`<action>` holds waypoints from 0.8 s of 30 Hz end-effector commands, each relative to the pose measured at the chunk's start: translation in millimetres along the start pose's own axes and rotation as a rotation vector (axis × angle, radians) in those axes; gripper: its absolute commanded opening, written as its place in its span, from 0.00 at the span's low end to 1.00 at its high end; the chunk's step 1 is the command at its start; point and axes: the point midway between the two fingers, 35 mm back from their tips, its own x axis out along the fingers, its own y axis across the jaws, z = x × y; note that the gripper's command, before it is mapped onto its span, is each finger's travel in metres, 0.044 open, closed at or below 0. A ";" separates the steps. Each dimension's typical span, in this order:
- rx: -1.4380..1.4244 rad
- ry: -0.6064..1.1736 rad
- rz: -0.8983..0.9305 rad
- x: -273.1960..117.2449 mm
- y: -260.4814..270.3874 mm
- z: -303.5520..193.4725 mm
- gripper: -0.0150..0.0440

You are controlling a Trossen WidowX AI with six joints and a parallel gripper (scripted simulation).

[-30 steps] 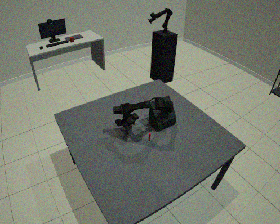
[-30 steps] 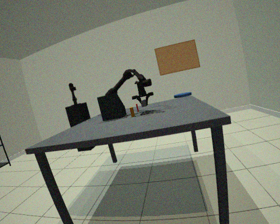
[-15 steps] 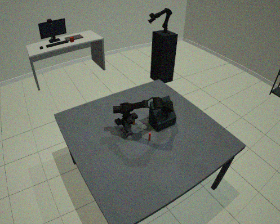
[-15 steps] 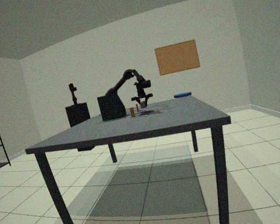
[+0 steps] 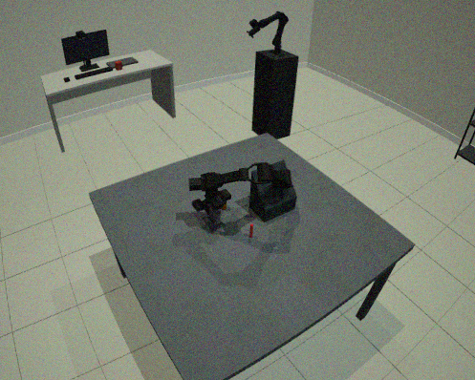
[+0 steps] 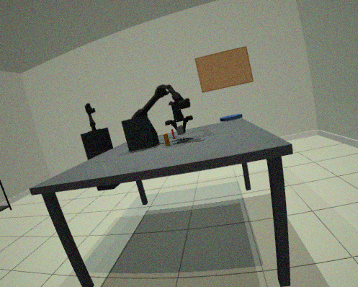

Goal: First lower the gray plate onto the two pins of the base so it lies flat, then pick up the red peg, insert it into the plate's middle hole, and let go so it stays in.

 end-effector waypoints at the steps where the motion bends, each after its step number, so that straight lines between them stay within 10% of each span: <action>1: -0.004 0.005 0.000 -0.4 0.1 -1.1 0.25; 24: -0.004 0.004 0.000 19.1 0.3 -2.5 0.25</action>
